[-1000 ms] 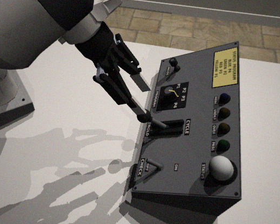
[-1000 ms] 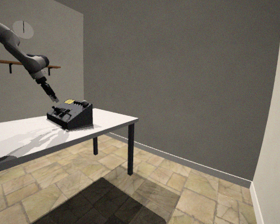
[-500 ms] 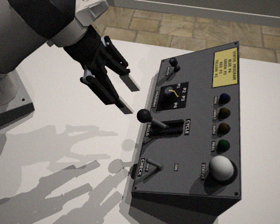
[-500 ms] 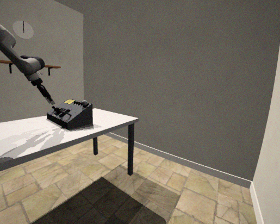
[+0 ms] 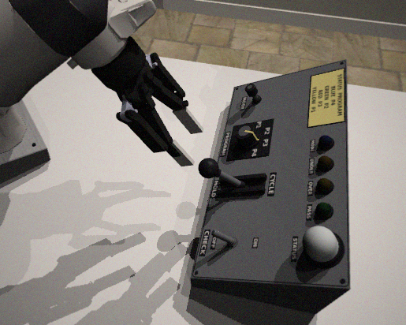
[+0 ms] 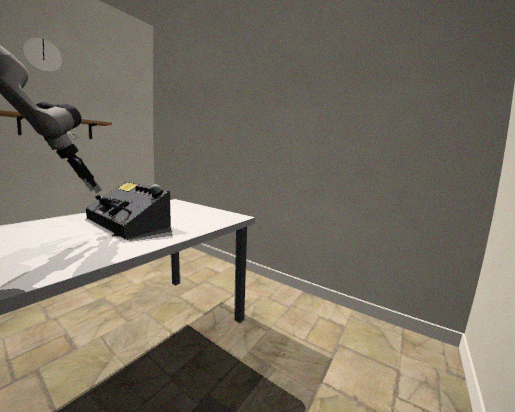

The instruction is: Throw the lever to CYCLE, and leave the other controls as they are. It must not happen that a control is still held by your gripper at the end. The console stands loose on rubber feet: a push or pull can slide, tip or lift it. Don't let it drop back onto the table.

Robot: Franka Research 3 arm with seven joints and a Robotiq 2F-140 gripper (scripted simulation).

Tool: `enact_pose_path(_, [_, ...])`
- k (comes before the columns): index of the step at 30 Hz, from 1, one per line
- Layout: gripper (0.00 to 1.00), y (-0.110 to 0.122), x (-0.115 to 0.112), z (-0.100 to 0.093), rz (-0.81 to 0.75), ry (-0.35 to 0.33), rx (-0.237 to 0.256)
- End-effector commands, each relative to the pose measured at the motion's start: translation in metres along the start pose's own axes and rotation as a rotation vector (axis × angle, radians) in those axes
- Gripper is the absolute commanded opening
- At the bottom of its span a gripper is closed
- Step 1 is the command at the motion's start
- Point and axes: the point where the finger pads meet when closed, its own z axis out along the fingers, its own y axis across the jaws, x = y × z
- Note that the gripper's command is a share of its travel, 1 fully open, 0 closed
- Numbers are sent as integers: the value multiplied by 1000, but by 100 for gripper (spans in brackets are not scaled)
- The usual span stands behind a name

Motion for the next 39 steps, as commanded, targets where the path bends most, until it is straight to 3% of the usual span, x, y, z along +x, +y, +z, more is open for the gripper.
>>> enact_pose_path(1, [44, 1, 0, 0, -13, 1, -3])
enact_pose_path(23, [44, 1, 0, 1, -13, 1, -3])
enact_pose_path(30, [44, 1, 0, 8, -12, 2, -4])
enact_pose_path(39, [44, 2, 0, 31, -12, 2, -4])
